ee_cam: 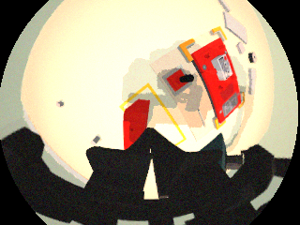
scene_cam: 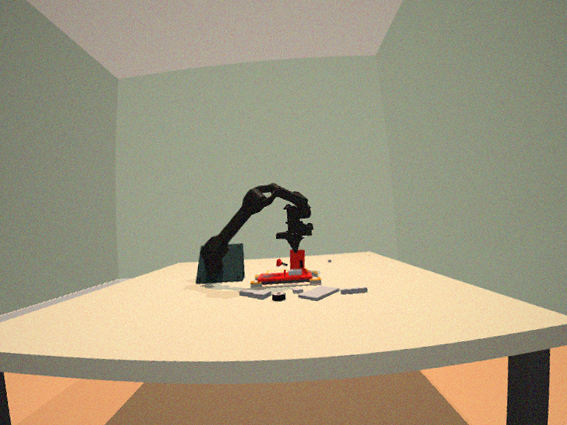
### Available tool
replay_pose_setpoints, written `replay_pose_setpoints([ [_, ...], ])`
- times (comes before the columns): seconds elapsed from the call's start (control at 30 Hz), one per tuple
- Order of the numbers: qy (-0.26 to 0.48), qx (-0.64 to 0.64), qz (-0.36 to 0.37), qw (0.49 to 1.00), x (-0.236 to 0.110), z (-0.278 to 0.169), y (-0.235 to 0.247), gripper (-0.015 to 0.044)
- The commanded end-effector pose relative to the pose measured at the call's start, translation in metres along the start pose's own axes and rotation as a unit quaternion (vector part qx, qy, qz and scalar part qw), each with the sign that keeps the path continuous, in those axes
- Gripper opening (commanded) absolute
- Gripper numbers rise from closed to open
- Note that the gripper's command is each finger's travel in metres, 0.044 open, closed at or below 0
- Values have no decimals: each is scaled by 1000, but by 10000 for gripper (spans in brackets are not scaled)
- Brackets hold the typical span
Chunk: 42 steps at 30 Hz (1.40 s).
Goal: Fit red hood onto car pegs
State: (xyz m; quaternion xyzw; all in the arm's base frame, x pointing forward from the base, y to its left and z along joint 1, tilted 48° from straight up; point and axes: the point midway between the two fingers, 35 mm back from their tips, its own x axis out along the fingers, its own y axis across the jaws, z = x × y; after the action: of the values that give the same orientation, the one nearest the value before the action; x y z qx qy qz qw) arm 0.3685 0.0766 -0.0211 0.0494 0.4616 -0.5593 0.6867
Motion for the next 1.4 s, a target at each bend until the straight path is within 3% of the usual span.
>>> replay_pose_setpoints([
  [0.0, -2, -4, -5, 1000, 3, -1, 1, 0],
  [1.37, -2, -4, -4, 1000, 3, -1, 18, 0],
])
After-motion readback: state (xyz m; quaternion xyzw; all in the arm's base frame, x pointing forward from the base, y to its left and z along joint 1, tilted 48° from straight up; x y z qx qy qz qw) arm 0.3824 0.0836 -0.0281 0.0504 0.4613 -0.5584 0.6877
